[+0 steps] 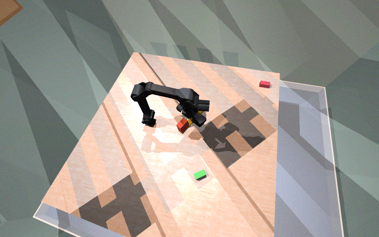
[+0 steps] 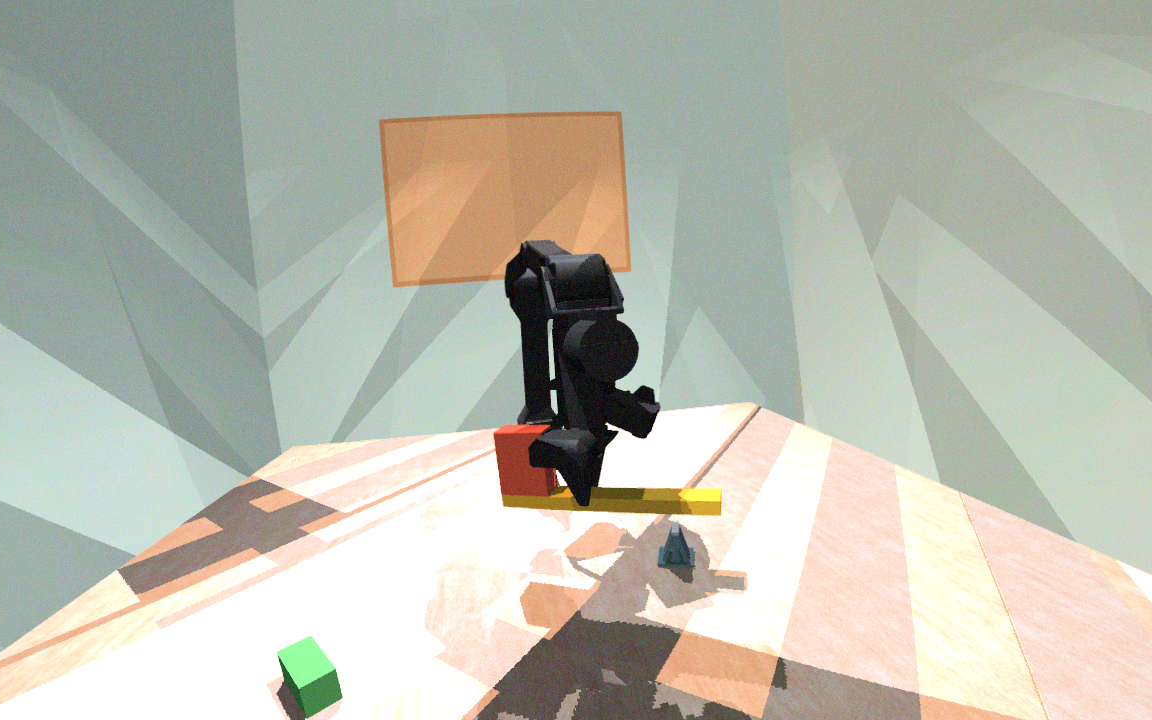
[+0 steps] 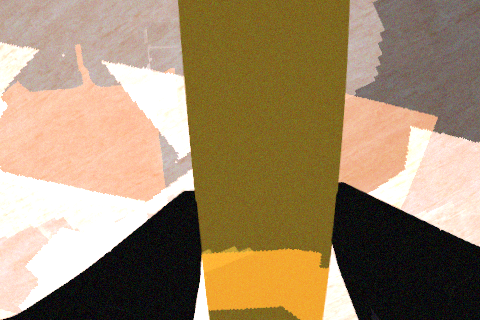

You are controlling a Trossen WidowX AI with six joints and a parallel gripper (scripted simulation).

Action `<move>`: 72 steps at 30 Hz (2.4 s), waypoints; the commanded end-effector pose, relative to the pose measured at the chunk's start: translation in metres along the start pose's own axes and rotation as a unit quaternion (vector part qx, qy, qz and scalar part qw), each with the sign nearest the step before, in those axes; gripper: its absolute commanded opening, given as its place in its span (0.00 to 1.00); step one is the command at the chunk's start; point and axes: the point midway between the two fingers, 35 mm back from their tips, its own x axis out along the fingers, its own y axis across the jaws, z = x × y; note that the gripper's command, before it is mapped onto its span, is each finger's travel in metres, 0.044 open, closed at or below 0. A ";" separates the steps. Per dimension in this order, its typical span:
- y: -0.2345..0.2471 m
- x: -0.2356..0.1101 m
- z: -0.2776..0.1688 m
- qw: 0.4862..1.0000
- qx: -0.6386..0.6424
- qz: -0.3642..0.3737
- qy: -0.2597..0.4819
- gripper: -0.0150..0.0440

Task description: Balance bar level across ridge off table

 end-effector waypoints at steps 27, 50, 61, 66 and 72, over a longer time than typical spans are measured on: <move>0.051 0.001 0.102 0.999 -0.032 0.004 -0.005 0.25; 0.069 0.020 0.123 0.999 -0.039 0.004 -0.006 0.25; 0.069 0.038 0.122 0.999 -0.039 0.004 -0.006 0.25; 0.069 0.045 0.121 0.999 -0.039 0.004 -0.006 0.25; 0.069 0.045 0.121 0.999 -0.039 0.004 -0.006 0.25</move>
